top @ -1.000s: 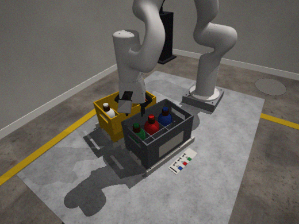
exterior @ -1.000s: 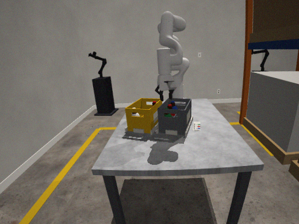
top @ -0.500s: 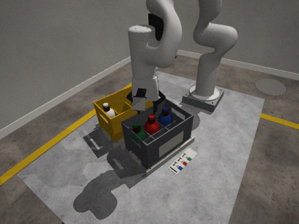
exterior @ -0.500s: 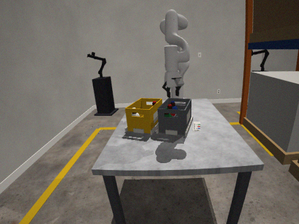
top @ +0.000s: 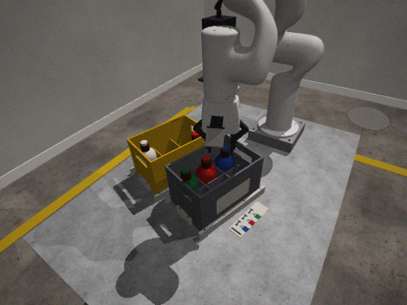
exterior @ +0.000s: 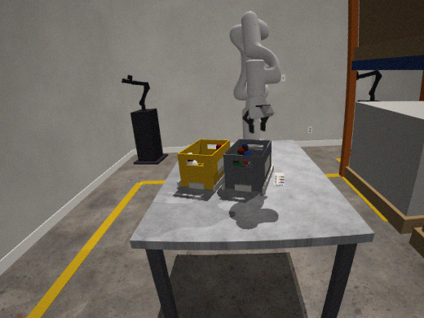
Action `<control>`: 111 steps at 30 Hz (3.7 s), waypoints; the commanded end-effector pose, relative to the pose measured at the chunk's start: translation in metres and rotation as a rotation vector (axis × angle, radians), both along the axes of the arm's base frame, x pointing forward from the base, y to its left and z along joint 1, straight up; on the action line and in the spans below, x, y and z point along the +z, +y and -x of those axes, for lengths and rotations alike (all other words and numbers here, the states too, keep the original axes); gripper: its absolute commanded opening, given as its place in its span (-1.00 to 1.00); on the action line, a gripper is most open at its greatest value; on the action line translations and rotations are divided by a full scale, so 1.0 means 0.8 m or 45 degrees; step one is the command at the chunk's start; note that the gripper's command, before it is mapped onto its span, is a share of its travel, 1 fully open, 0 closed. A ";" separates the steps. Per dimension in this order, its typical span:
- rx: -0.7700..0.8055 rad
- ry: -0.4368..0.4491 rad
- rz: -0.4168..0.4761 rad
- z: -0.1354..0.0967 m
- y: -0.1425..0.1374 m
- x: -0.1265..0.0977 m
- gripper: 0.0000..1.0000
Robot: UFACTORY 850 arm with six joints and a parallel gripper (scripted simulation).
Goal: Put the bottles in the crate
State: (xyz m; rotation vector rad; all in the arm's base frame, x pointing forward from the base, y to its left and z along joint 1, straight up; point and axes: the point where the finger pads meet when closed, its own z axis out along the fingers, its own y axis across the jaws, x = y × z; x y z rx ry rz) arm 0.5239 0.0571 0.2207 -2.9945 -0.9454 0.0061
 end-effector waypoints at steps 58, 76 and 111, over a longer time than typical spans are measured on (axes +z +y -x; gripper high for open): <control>0.000 -0.003 0.000 0.152 0.280 0.093 0.29; 0.000 -0.002 -0.001 0.198 0.364 0.121 0.29; -0.001 -0.002 -0.001 0.221 0.406 0.135 0.29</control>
